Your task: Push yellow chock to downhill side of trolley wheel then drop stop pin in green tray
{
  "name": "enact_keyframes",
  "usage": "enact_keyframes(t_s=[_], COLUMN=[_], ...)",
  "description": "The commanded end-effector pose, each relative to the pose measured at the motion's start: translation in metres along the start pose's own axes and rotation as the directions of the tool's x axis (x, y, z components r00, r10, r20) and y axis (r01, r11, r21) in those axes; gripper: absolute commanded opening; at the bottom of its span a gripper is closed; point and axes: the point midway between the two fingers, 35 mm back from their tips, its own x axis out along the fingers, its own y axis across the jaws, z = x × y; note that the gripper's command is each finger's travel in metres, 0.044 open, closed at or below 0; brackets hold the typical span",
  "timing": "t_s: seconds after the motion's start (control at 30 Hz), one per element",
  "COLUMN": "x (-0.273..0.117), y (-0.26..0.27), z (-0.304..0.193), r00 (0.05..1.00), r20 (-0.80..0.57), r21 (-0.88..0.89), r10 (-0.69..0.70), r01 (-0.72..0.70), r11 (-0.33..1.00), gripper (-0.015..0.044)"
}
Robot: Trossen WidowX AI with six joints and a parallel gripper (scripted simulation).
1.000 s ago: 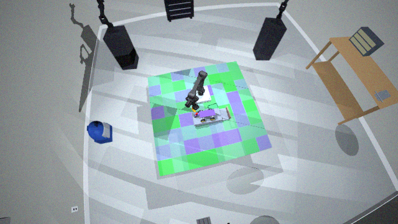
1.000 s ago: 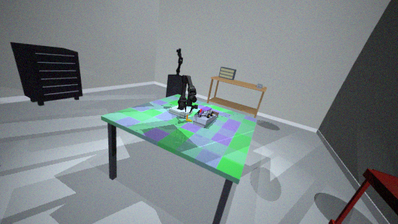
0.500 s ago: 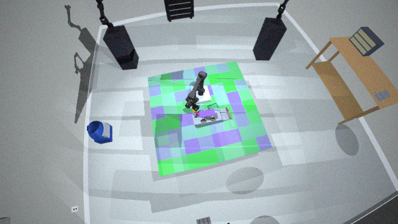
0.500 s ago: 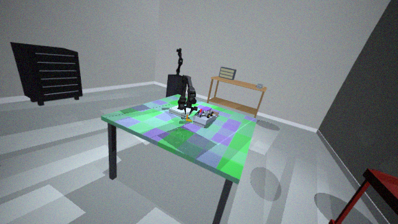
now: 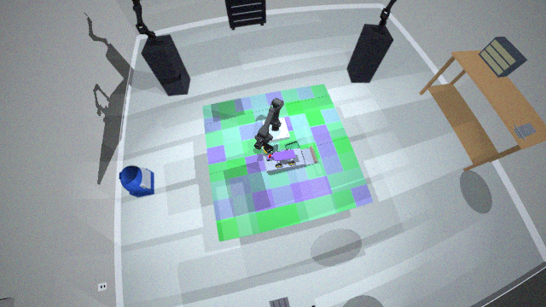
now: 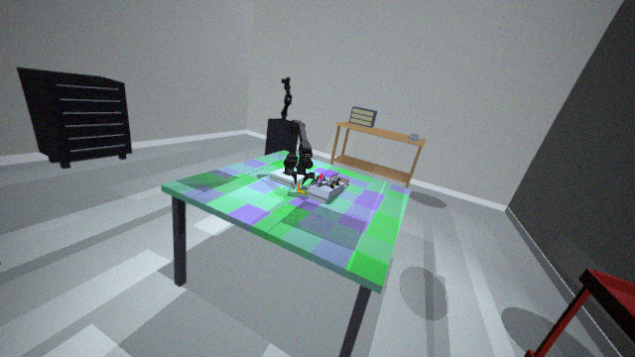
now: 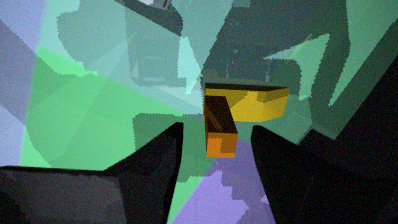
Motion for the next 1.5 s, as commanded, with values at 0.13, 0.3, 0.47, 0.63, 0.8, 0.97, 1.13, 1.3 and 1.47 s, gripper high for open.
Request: enact_keyframes(t_s=[0.13, 0.3, 0.47, 0.63, 0.8, 0.97, 1.13, 1.3, 1.47], x=[0.012, 0.02, 0.021, 0.021, 0.021, 0.004, -0.011, -0.028, -0.045], y=[-0.001, -0.001, 0.0, 0.0, 0.0, 0.0, 0.002, 0.002, 0.003], z=[0.001, 0.001, 0.001, 0.001, 0.001, 0.001, 0.003, 0.004, 0.004], r00=[1.0, 1.0, 1.0, 1.0, 1.0, 1.0, 1.0, 1.0, 1.0], r20=[0.004, 0.004, 0.003, 0.003, 0.003, 0.003, 0.004, 0.004, 0.004], r21=[0.003, 0.003, 0.0, 0.0, 0.0, 0.003, 0.003, 0.003, 0.003], r10=[-0.004, -0.004, 0.001, 0.001, 0.001, -0.003, -0.004, -0.004, -0.004], r01=[0.004, 0.004, -0.001, -0.001, -0.001, 0.003, 0.004, 0.004, 0.004], r11=[1.0, 1.0, 1.0, 1.0, 1.0, 1.0, 1.0, 1.0, 1.0], gripper=[0.019, 0.019, 0.0164, 0.0052, 0.0019, 0.0, 0.0, 0.0, 0.0])
